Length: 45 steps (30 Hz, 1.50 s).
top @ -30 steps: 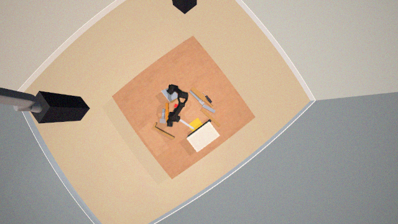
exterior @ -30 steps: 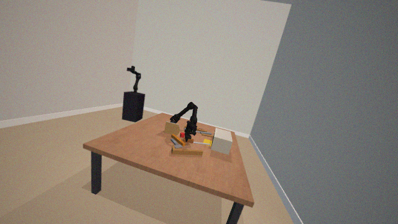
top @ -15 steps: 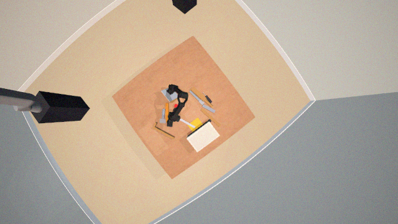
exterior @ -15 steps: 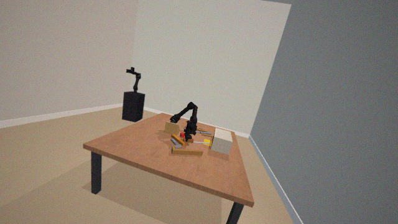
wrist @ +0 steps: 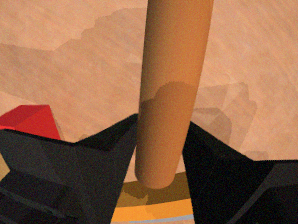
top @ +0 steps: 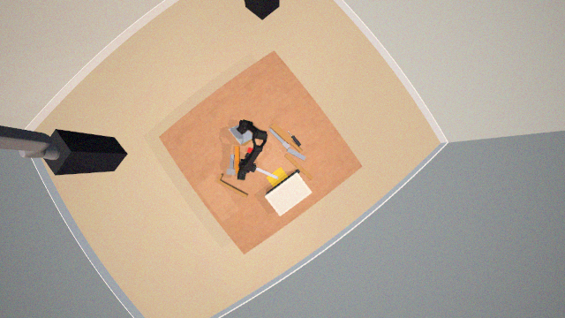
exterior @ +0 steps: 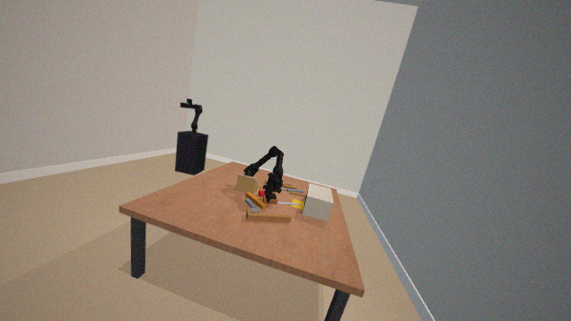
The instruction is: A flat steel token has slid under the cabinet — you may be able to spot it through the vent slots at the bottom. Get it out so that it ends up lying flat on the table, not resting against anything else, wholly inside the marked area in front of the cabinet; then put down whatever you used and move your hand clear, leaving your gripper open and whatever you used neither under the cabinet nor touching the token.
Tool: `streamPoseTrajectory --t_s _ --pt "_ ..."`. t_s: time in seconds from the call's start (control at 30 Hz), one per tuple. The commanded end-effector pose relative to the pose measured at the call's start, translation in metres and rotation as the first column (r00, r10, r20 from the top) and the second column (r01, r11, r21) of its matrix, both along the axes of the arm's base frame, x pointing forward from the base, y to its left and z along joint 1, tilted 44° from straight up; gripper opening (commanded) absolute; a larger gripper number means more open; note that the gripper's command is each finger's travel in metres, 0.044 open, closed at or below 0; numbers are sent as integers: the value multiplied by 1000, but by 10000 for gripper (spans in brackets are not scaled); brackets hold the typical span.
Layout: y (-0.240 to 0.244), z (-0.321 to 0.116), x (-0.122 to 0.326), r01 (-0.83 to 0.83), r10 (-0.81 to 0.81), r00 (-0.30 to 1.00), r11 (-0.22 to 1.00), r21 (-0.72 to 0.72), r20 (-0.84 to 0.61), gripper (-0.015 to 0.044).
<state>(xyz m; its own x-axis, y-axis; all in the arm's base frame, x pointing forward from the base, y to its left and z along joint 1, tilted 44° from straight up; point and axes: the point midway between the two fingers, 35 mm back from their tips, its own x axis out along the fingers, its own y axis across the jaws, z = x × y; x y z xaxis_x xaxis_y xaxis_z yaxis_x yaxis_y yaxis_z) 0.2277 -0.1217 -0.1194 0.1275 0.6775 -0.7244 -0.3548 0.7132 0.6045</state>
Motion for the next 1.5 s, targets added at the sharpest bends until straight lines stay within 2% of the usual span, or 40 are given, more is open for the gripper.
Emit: streamPoseTrajectory --t_s 0.0,1.47 --pt "2 4 2 -7 7 1000 1000 -3 13 0" --pt "37 40 17 -24 25 999 1000 -2 29 0"
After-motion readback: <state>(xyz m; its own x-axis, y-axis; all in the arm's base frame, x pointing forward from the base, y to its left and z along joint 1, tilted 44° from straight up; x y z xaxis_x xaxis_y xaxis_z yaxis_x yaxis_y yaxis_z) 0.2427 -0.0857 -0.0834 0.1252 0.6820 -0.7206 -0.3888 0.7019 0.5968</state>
